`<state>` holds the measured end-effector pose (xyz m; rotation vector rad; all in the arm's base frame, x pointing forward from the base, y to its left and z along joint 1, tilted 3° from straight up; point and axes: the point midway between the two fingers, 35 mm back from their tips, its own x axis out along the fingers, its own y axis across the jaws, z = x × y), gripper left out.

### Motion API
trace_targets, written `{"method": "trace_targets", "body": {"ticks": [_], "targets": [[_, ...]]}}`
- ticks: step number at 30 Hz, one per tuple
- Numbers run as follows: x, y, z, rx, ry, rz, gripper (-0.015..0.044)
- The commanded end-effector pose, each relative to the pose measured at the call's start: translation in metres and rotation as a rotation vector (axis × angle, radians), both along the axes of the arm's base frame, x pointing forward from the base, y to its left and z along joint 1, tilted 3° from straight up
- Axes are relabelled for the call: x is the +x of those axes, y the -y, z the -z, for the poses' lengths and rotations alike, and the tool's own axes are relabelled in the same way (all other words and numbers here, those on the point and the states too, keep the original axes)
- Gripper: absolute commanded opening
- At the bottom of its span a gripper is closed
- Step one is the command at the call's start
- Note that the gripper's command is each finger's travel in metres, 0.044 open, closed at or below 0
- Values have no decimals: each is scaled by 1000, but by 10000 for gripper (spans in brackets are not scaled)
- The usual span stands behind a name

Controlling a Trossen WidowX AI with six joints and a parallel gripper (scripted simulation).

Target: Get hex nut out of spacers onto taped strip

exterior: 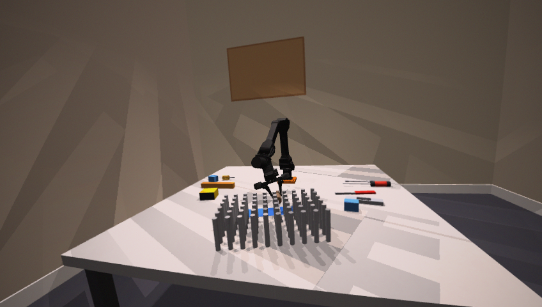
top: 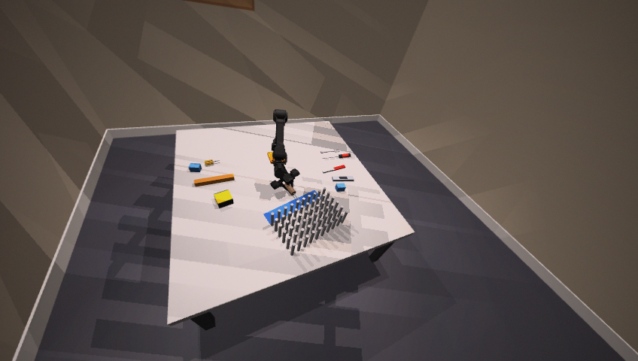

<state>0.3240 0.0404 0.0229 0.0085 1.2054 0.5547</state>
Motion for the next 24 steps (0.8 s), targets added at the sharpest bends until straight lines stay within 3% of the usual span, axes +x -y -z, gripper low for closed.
{"method": "trace_targets", "body": {"ticks": [1,24], "targets": [[-4,0,-1,4,0,-5,0],[-19,8,0,3,-1,-5,0]]}}
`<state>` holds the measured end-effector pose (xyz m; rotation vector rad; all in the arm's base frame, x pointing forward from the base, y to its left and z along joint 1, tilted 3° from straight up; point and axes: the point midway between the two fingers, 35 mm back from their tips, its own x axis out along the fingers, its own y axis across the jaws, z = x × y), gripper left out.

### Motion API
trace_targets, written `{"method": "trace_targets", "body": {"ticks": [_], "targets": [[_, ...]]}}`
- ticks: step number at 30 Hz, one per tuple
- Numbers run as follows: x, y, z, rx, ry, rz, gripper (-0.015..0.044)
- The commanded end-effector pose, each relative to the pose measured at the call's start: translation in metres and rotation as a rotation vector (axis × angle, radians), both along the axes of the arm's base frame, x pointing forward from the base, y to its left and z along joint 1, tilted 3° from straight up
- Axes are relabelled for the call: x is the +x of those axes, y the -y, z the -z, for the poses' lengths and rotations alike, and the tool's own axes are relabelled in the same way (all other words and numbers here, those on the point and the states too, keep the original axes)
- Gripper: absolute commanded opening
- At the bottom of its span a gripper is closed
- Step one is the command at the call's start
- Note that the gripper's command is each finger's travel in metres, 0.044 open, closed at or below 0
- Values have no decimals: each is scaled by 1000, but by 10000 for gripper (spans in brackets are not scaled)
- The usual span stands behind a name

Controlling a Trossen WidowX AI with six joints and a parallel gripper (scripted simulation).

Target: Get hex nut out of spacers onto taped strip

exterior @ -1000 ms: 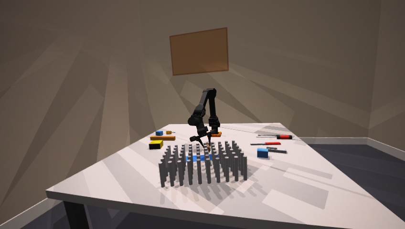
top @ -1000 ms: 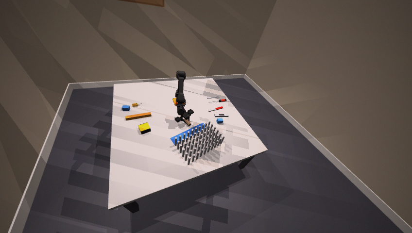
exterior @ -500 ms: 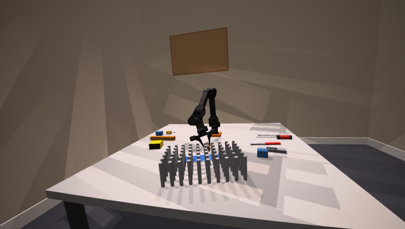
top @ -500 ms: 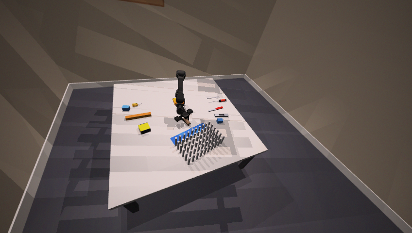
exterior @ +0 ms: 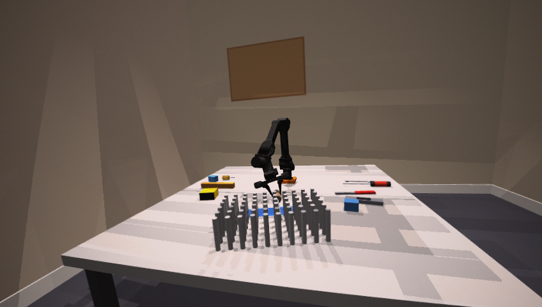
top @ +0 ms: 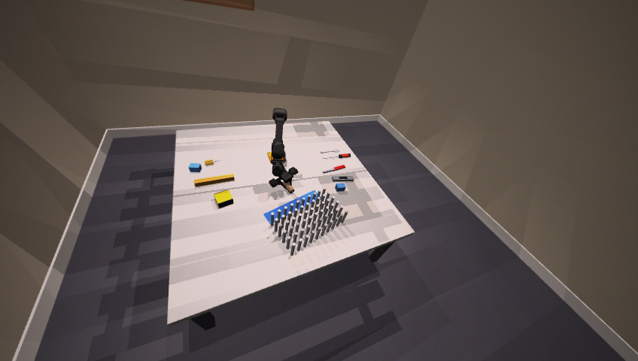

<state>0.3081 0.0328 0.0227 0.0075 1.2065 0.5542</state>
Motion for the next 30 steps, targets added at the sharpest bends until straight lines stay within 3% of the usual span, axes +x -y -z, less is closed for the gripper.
{"method": "trace_targets", "body": {"ticks": [1,30], "targets": [[-4,1,-1,4,0,-5,0],[-25,11,-1,2,-3,-5,0]]}}
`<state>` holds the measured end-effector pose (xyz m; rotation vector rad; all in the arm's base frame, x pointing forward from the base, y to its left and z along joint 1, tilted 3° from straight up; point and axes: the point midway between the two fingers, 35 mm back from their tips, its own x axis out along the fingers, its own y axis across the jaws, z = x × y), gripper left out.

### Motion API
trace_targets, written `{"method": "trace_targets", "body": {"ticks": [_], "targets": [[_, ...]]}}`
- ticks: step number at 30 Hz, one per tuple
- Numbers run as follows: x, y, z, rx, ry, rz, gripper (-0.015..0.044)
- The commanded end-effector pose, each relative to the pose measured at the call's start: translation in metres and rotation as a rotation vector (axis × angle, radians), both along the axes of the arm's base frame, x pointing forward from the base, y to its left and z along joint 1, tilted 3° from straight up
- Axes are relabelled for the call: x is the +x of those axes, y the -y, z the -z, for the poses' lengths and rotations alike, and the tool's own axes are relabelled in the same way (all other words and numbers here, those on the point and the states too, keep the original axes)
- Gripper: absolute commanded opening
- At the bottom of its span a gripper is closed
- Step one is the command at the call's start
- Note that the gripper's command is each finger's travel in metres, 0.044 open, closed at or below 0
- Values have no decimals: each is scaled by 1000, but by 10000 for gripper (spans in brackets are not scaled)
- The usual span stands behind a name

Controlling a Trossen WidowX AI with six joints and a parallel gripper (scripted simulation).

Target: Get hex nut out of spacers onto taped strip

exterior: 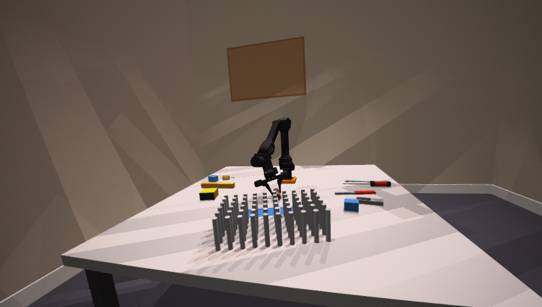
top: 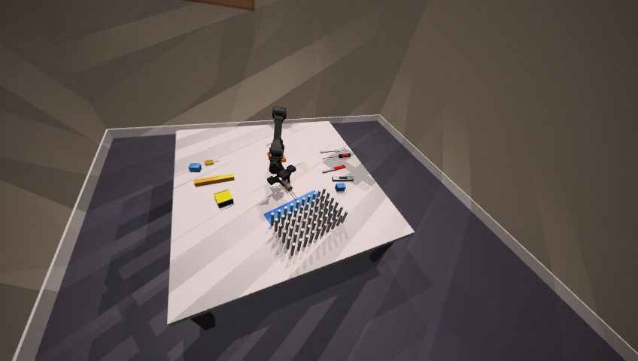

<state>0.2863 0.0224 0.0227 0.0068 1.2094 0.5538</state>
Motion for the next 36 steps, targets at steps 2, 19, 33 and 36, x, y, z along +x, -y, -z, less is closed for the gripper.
{"method": "trace_targets", "body": {"ticks": [2,19,33,36], "targets": [[-5,1,-1,4,0,-4,0],[-18,7,-1,3,-2,-4,0],[-26,11,-1,2,-2,-5,0],[-25,11,-3,2,-2,-5,0]]}}
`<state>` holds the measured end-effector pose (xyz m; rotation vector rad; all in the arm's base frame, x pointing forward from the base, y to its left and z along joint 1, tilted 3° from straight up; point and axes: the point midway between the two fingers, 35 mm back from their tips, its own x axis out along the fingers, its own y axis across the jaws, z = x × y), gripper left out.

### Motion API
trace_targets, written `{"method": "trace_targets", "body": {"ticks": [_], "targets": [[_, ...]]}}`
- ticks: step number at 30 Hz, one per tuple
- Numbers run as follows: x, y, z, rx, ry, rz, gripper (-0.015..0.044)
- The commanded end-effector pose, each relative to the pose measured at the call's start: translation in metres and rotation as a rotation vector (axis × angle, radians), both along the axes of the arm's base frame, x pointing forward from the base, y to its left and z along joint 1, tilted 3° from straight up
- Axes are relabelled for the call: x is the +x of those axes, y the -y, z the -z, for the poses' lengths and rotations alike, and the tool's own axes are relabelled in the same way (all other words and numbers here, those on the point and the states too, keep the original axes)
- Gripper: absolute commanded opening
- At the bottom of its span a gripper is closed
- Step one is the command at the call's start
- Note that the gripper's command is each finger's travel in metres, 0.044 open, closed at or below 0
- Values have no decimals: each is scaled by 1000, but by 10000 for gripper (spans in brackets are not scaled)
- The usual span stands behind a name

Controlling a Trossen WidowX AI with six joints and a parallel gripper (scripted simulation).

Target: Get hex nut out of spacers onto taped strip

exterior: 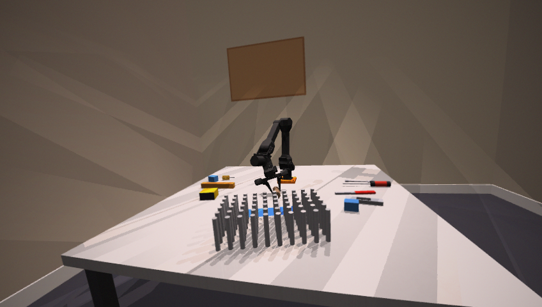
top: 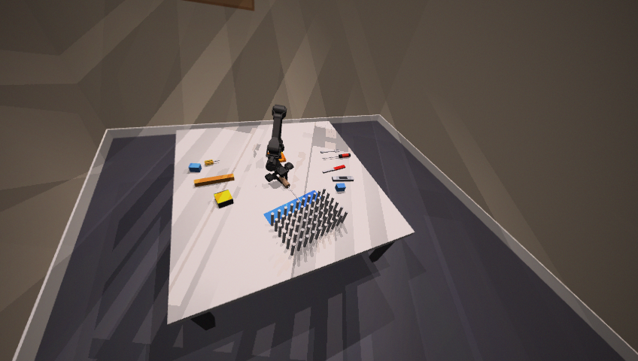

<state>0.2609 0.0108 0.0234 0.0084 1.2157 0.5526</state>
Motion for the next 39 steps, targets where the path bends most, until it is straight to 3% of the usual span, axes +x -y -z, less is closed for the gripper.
{"method": "trace_targets", "body": {"ticks": [1,26,39], "targets": [[0,-1,-3,3,4,-6,0],[5,0,-21,3,6,-5,0],[-33,16,-30,1,2,-6,0]]}}
